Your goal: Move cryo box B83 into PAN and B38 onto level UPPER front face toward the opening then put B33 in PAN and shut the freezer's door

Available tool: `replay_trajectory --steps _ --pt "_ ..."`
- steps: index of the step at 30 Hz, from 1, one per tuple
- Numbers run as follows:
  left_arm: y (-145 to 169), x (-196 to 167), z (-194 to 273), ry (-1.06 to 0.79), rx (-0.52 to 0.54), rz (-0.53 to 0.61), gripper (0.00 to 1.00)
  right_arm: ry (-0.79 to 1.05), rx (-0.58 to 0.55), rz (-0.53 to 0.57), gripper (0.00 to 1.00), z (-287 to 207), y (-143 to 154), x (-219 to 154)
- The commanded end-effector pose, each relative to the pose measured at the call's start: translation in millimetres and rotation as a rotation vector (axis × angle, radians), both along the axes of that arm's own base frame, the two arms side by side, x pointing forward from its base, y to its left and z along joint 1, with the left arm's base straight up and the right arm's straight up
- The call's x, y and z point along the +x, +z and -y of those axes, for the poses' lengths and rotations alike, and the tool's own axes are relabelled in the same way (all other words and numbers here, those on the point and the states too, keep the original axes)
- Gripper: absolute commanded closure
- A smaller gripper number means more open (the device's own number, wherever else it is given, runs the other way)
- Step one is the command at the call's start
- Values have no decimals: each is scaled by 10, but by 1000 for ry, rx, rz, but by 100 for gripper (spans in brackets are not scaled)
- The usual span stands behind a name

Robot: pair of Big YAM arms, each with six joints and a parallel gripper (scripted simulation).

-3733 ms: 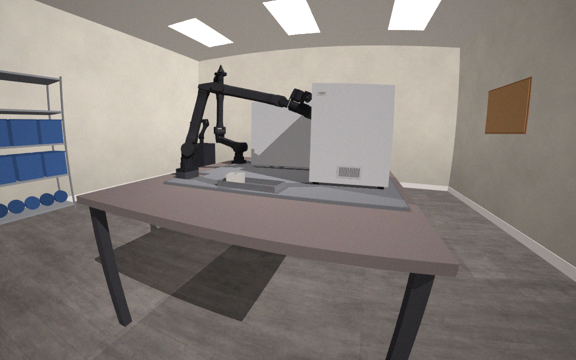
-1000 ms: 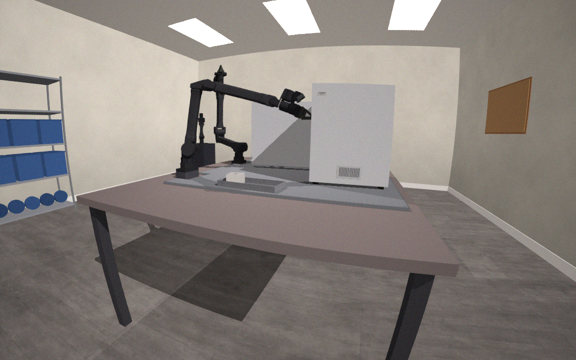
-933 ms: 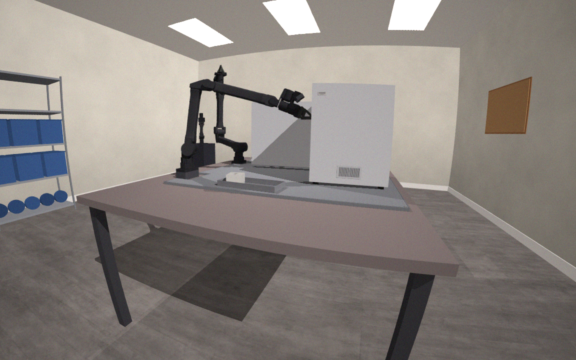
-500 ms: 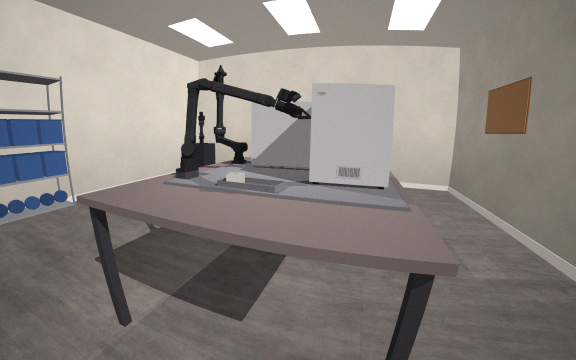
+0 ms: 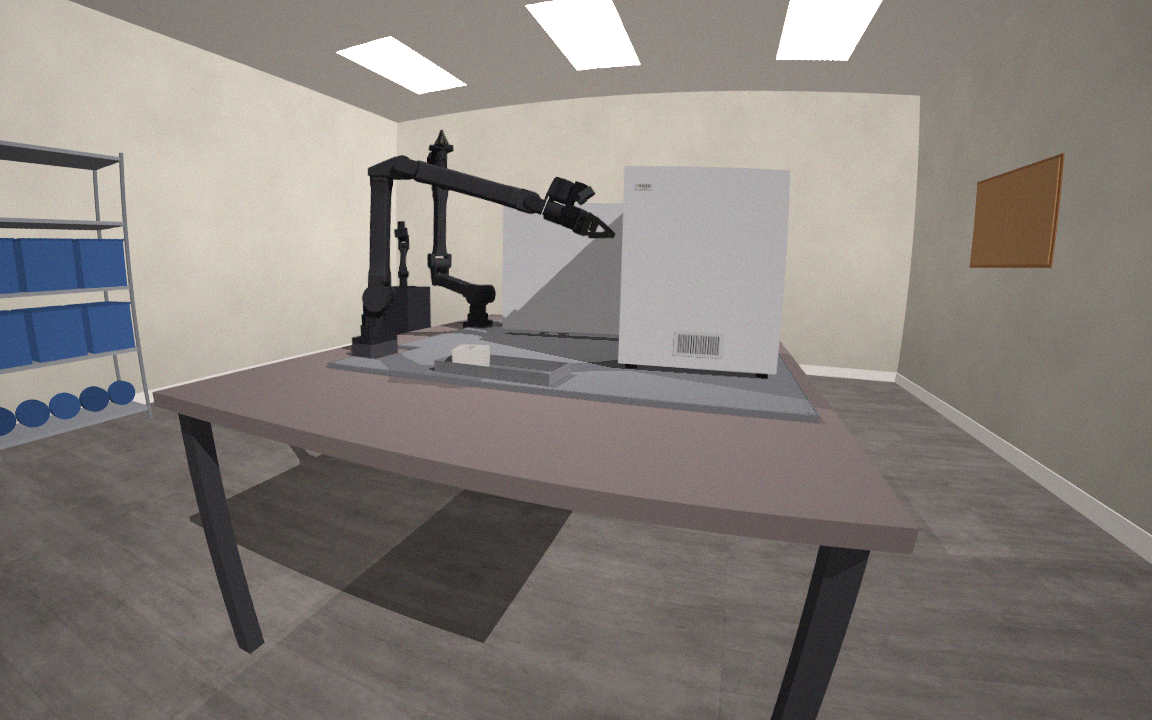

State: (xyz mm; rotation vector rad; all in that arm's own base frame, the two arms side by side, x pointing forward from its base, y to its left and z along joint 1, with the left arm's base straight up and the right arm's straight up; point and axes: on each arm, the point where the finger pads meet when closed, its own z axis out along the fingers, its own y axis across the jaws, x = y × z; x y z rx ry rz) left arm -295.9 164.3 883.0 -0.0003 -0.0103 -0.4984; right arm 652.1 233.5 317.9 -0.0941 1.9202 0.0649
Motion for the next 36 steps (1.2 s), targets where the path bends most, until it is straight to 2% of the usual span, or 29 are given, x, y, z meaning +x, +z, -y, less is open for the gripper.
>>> replay_trajectory --steps 1,11,12,13,22,26,36 --pt "8 122 58 -12 16 -33 100 5 29 43 0 -68 198 -107" --pt "8 122 58 -12 16 -33 100 5 29 43 0 -53 191 -238" --pt "8 122 58 -12 16 -33 100 5 20 29 0 -65 91 -227" --pt "8 122 58 -12 16 -33 100 5 28 43 0 -50 190 -271" --pt "8 122 58 -12 16 -33 100 5 29 42 0 -33 182 -414" --pt "8 122 58 -12 16 -33 100 5 12 12 0 -61 -26 -356" --pt "8 122 58 -12 16 -33 100 1 12 12 0 -38 -26 -347"
